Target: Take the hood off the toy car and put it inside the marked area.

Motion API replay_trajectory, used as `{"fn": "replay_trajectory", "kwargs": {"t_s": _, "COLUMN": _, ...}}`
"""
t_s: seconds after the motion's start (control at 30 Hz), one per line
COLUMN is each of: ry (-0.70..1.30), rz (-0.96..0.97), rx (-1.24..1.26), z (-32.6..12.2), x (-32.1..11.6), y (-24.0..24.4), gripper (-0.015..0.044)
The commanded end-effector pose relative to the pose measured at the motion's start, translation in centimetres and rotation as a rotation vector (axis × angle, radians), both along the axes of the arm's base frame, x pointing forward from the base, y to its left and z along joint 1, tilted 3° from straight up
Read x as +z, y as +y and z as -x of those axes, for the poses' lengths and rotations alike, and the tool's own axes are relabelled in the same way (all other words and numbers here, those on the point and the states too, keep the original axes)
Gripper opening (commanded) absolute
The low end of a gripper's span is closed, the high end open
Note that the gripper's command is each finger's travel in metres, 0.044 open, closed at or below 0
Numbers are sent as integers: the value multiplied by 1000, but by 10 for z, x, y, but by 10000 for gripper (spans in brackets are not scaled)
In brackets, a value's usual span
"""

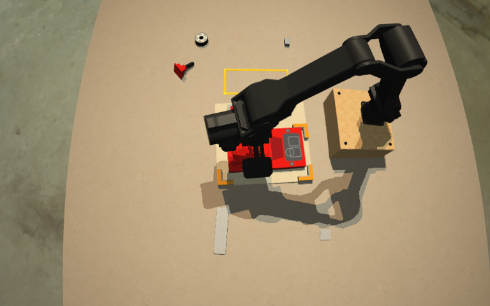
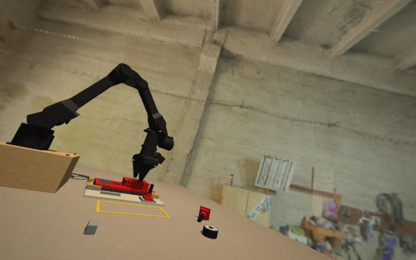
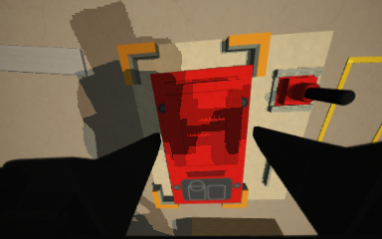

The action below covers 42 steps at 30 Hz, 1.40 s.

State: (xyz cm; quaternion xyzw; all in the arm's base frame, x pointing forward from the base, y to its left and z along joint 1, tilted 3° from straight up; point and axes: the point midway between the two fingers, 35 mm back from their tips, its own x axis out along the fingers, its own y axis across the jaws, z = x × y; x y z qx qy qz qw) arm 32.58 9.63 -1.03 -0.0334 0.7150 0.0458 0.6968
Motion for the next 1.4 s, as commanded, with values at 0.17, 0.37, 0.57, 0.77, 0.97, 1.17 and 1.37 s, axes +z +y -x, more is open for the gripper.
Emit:
{"fn": "replay_trajectory", "kwargs": {"t_s": 0.17, "ry": 4, "rz": -5, "rx": -1, "z": 1, "x": -5, "y": 1, "gripper": 440}}
{"fn": "replay_trajectory", "kwargs": {"t_s": 0.37, "ry": 4, "rz": -5, "rx": -1, "z": 1, "x": -8, "y": 1, "gripper": 440}}
{"fn": "replay_trajectory", "kwargs": {"t_s": 0.57, "ry": 4, "rz": -5, "rx": -1, "z": 1, "x": -11, "y": 1, "gripper": 440}}
{"fn": "replay_trajectory", "kwargs": {"t_s": 0.77, "ry": 4, "rz": -5, "rx": -1, "z": 1, "x": -14, "y": 1, "gripper": 440}}
{"fn": "replay_trajectory", "kwargs": {"t_s": 0.97, "ry": 4, "rz": -5, "rx": -1, "z": 1, "x": -17, "y": 1, "gripper": 440}}
{"fn": "replay_trajectory", "kwargs": {"t_s": 1.17, "ry": 4, "rz": -5, "rx": -1, "z": 2, "x": -20, "y": 1, "gripper": 440}}
{"fn": "replay_trajectory", "kwargs": {"t_s": 1.37, "ry": -1, "rz": 0, "rx": 1, "z": 1, "x": -18, "y": 0, "gripper": 355}}
